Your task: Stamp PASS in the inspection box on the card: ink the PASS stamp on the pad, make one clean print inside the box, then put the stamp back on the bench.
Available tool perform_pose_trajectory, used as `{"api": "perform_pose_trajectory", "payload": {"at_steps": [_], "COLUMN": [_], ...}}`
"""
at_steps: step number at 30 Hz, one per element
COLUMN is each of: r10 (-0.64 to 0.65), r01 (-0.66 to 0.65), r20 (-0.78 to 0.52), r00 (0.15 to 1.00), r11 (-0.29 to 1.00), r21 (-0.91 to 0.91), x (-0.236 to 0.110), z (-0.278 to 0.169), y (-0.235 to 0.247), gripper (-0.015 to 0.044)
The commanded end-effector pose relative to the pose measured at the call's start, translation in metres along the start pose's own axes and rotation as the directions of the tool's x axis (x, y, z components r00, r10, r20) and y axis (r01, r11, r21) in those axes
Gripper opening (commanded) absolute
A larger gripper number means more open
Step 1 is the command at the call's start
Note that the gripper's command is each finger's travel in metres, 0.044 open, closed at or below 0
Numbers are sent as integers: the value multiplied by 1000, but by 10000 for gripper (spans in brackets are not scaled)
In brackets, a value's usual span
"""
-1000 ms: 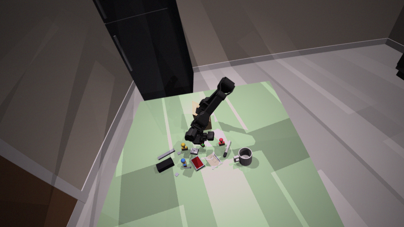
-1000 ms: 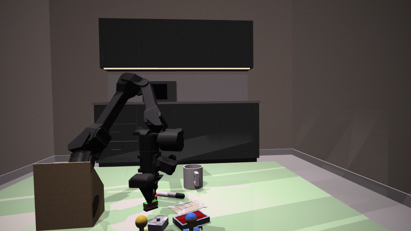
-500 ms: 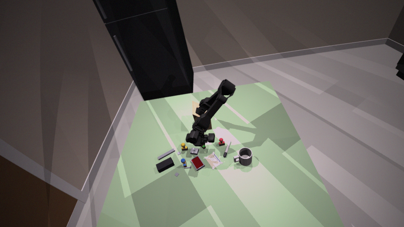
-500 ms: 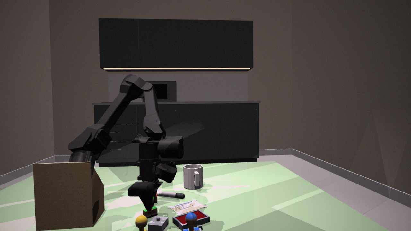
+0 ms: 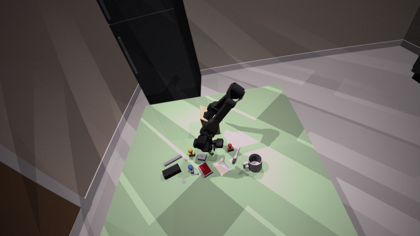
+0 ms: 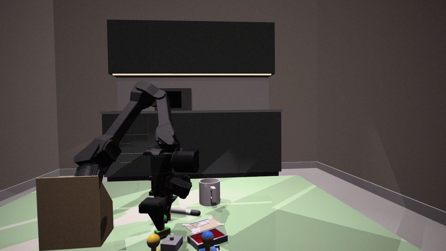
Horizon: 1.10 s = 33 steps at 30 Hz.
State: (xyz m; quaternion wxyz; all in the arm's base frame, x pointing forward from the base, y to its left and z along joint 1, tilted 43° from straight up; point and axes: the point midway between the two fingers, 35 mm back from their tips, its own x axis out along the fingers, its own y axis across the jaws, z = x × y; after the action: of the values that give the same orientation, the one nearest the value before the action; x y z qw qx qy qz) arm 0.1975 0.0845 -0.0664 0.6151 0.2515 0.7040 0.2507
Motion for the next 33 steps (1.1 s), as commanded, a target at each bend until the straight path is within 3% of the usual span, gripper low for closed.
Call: {"api": "perform_pose_trajectory", "payload": {"at_steps": [1,5,8,33], "r10": [-9,-9,-2,2], "r01": [9,9,2,-2], "r20": [7,5,3,6], "r00": [1000,1000,1000,1000], "r11": [1000,1000,1000,1000], "r21": [-2,2,2,7], "x": [-22,-90,-115,-116], "z": [6,6,0,0], "y": [-3,-3,-1,0], "gripper": [253,253,253,253]}}
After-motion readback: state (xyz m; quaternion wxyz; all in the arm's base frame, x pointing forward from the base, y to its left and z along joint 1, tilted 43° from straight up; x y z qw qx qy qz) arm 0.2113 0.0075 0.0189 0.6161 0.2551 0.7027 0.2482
